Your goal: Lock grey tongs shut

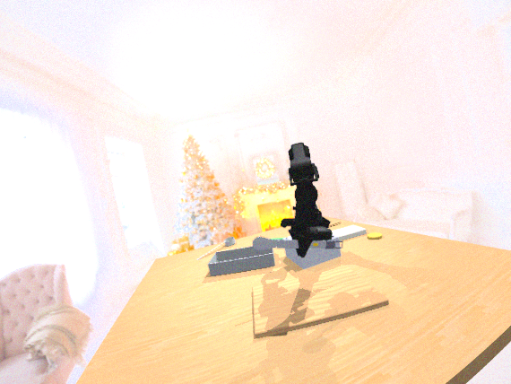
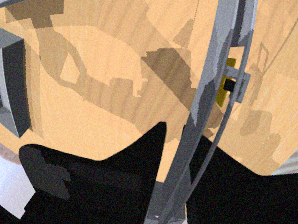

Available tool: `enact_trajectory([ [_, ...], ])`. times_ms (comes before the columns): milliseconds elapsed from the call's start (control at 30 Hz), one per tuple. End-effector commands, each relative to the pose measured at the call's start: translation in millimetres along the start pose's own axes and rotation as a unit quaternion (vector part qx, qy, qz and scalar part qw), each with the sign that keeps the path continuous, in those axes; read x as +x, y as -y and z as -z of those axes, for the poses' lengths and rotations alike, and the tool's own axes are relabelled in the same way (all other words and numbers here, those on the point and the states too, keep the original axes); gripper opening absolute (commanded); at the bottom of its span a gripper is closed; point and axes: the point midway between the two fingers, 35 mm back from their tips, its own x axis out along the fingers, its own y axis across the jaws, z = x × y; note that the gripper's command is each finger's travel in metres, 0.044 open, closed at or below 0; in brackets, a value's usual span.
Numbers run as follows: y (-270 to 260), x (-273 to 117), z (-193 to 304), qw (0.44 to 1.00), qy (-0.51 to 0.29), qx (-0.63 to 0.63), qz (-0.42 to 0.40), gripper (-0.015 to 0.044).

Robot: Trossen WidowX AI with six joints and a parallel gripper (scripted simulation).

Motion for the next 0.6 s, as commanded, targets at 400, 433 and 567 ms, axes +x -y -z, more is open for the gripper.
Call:
enact_trajectory([
  [400, -5.1, -18.2, 2.5, 0.991, 0.127, 0.020, 0.033, -0.0150],
  [433, -5.1, -18.2, 2.5, 0.991, 0.127, 0.020, 0.033, -0.0150],
  [567, -4.8, -16.6, 2.3, 0.991, 0.127, 0.020, 0.033, -0.0150],
])
